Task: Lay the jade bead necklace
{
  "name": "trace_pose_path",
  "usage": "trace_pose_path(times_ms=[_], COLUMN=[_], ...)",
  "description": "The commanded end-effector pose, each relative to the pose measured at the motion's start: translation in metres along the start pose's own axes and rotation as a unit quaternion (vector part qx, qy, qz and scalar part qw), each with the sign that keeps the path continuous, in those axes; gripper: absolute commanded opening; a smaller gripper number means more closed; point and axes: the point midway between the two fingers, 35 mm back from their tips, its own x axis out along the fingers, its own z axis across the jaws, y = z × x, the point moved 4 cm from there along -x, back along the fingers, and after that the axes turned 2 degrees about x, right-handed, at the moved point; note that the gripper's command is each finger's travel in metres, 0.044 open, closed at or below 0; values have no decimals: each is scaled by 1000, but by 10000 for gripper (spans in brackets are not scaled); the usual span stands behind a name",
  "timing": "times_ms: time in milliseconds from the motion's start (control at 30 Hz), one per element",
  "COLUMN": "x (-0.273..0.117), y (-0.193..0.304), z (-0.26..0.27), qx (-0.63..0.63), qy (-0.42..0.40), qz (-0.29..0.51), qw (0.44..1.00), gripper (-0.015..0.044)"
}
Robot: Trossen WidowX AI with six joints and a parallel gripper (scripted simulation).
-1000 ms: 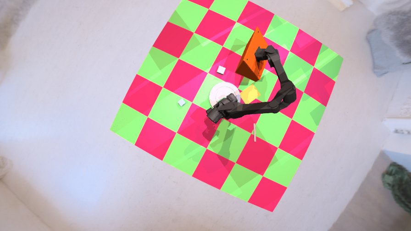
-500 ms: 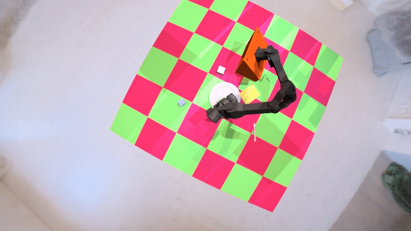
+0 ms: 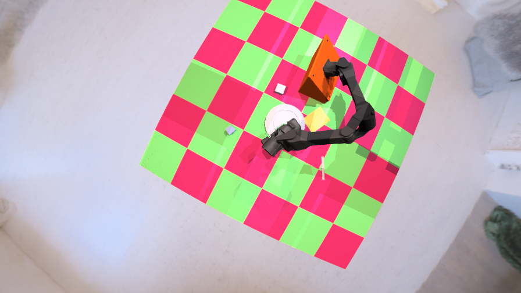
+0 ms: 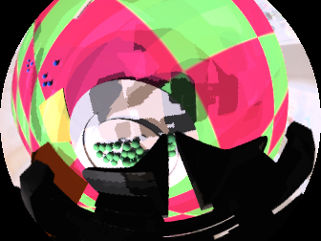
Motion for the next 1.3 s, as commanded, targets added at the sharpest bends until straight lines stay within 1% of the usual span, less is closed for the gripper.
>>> trace_pose_path(times_ms=[0, 1000, 1267], x=[4, 4, 2], y=[2, 2, 0], z=[3, 3, 1], qx=[5, 5, 0], qy=[-6, -6, -2], qz=[2, 2, 0], qw=[1000, 1000, 1000], gripper=[0, 0, 210])
